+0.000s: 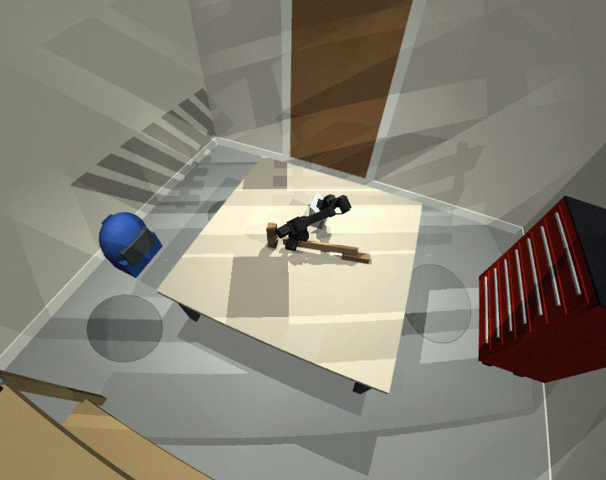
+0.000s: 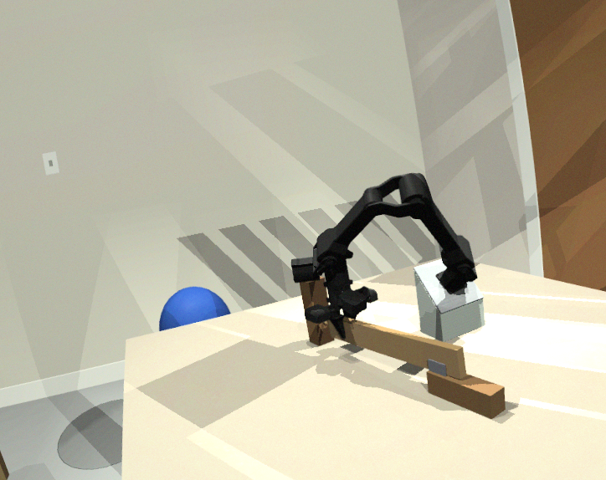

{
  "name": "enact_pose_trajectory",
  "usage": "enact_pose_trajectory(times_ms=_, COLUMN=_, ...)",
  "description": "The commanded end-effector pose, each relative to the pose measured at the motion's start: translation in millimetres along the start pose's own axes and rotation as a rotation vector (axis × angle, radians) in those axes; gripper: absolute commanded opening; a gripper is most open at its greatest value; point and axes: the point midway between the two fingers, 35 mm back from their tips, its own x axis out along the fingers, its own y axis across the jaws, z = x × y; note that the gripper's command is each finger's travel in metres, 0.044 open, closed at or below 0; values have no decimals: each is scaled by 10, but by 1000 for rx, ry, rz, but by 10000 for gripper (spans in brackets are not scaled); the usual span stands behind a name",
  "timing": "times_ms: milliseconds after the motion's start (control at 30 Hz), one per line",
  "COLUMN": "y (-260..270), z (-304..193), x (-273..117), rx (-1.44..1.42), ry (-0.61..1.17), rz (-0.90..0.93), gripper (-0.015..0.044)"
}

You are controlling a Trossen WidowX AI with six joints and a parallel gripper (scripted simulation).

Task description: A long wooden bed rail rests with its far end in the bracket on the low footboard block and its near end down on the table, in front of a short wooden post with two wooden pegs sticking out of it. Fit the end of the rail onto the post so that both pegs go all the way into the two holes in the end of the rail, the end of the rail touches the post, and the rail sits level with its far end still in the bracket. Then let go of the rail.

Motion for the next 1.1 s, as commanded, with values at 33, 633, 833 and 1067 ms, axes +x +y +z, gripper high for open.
enact_pose_trajectory(times_ms=33, y=-33, z=-12, x=-70, rx=-1, ry=1, rz=-16, gripper=0)
enact_pose_trajectory(times_ms=633, y=-30, z=-13, x=-164, rx=-1, ry=2, rz=-16, gripper=0)
enact_pose_trajectory(times_ms=833, y=-29, z=-13, x=-194, rx=-1, ry=2, rz=-16, gripper=0)
enact_pose_trajectory(times_ms=1067, y=-29, z=-13, x=-214, rx=-1, ry=2, rz=-16, gripper=0)
